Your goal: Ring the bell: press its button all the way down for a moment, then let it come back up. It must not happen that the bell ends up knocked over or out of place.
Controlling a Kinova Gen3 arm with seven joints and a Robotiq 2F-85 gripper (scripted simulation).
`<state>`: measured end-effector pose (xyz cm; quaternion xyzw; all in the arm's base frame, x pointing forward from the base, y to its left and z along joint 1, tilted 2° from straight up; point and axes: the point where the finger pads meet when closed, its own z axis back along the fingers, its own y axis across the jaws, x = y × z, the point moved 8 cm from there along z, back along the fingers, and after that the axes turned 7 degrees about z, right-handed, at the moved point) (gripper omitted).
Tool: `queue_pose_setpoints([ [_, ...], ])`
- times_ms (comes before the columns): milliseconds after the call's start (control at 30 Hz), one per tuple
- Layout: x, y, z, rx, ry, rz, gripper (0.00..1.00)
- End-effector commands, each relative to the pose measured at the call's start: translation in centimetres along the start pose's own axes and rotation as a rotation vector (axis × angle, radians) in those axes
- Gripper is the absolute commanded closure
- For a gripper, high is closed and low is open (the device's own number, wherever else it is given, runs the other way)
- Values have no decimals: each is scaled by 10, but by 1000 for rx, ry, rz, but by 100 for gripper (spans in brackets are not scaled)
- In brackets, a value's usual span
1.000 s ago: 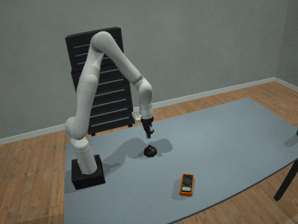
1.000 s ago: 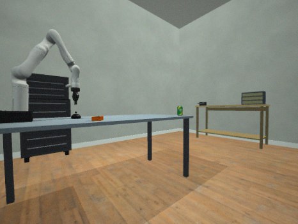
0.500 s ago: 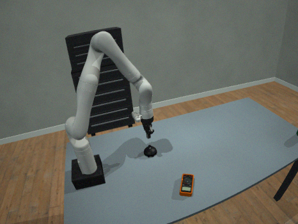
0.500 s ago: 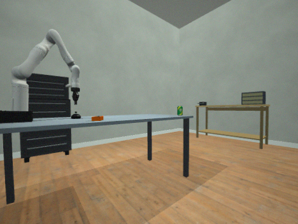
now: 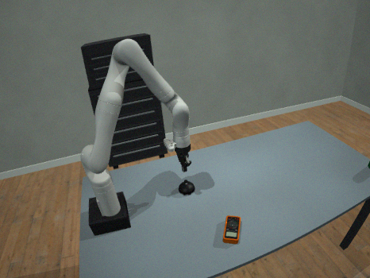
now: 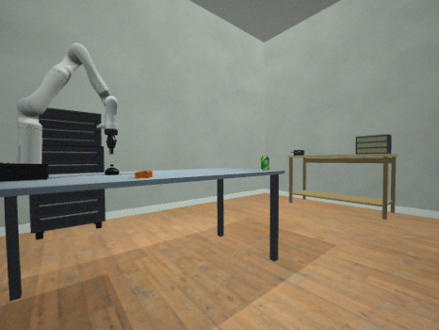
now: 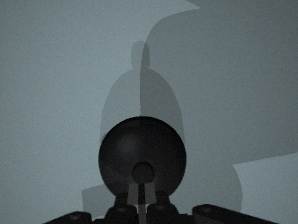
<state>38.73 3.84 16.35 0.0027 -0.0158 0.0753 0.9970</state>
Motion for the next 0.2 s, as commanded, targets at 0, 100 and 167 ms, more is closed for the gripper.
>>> queue_pose_setpoints([
  [0, 2, 0, 2, -1, -4, -1, 90],
  [100, 2, 0, 2, -1, -4, -1, 90],
  [167, 2, 0, 2, -1, -4, -1, 90],
])
